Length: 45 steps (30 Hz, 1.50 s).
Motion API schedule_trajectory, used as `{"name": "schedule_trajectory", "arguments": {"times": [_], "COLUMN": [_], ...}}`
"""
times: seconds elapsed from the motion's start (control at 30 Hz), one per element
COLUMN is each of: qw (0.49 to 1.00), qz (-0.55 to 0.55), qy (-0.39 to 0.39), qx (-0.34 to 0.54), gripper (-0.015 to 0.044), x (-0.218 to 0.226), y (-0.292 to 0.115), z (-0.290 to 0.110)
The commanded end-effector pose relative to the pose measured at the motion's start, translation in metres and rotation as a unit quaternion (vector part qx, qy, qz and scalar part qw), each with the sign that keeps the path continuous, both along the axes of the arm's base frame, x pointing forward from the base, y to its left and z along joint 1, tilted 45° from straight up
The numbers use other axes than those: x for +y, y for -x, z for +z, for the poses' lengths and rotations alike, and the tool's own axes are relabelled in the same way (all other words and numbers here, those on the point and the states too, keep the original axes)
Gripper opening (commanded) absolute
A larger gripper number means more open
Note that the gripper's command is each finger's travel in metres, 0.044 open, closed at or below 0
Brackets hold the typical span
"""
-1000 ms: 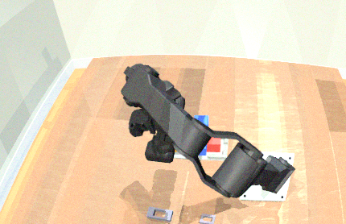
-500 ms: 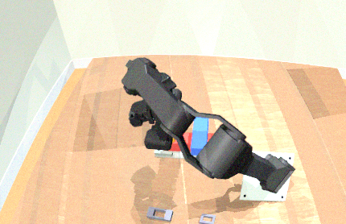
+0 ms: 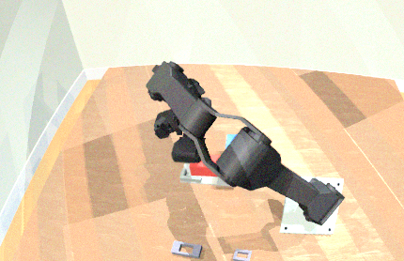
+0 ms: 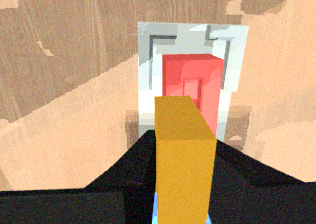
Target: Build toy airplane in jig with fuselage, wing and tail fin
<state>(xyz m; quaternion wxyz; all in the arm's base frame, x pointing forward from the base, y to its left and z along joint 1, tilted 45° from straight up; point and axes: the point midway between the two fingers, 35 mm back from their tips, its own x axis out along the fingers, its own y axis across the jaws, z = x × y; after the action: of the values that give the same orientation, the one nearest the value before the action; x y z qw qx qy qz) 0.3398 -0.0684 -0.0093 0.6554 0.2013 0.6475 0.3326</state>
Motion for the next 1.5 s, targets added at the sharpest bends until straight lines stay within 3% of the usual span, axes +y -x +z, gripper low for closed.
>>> {"name": "schedule_trajectory", "arguments": {"times": [0.0, 0.2, 0.3, 1.47], "qw": [1.0, 1.0, 1.0, 1.0], "qz": [0.005, 0.008, 0.008, 0.008], "qy": [0.001, -0.001, -0.001, -0.001], "qx": [-0.003, -0.003, -0.003, -0.003], "gripper": [0.0, 0.0, 0.0065, 0.0065], "x": [-0.005, -0.008, -0.008, -0.005], "y": [-0.003, -0.005, -0.006, -0.005], "z": [-0.012, -0.025, -0.025, -0.03]}}
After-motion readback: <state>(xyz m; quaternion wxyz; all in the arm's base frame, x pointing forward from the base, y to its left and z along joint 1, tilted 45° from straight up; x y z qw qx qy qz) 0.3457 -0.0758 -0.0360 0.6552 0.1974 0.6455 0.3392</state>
